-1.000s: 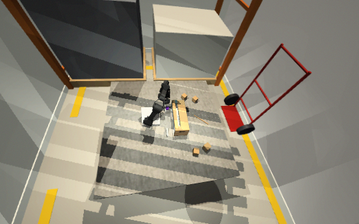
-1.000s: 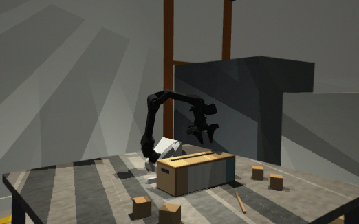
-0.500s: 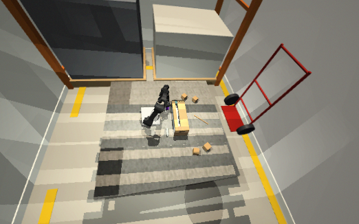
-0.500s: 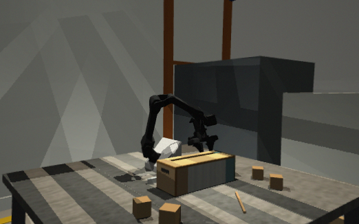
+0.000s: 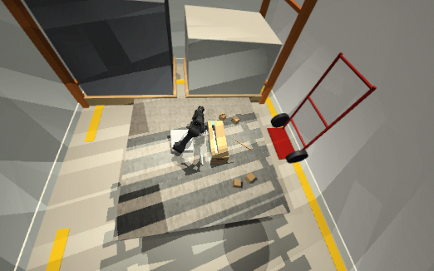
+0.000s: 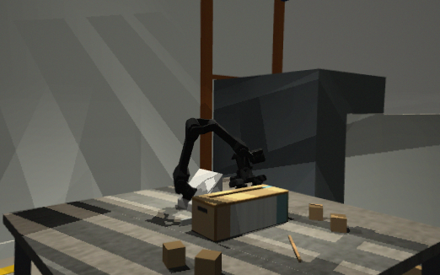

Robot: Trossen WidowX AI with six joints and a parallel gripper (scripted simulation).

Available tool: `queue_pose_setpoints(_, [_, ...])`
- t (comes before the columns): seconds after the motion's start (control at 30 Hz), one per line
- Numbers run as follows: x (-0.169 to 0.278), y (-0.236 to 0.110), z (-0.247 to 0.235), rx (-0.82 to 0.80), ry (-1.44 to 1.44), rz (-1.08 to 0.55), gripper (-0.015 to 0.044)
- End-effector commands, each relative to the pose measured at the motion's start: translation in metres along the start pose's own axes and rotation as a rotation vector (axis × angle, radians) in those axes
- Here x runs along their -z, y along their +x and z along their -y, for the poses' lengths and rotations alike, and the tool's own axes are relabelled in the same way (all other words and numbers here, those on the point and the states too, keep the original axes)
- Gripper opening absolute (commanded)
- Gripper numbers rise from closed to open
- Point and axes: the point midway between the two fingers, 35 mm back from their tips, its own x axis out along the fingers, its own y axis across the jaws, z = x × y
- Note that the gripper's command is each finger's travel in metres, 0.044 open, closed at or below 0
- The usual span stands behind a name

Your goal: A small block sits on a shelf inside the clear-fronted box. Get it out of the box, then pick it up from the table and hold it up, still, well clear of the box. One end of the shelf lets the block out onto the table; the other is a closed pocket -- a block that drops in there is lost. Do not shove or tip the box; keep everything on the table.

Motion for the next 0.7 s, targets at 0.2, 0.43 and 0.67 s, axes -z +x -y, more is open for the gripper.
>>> queue_pose_setpoints(0.2, [-0.006, 0.016, 0.0, -0.005, -0.006, -0.001, 0.0285])
queue_pose_setpoints(0.43, [-0.011, 0.026, 0.0, -0.005, -0.006, -0.001, 0.0285])
queue_pose_setpoints(0.67, [-0.015, 0.036, -0.001, -0.006, -0.006, -0.002, 0.0285])
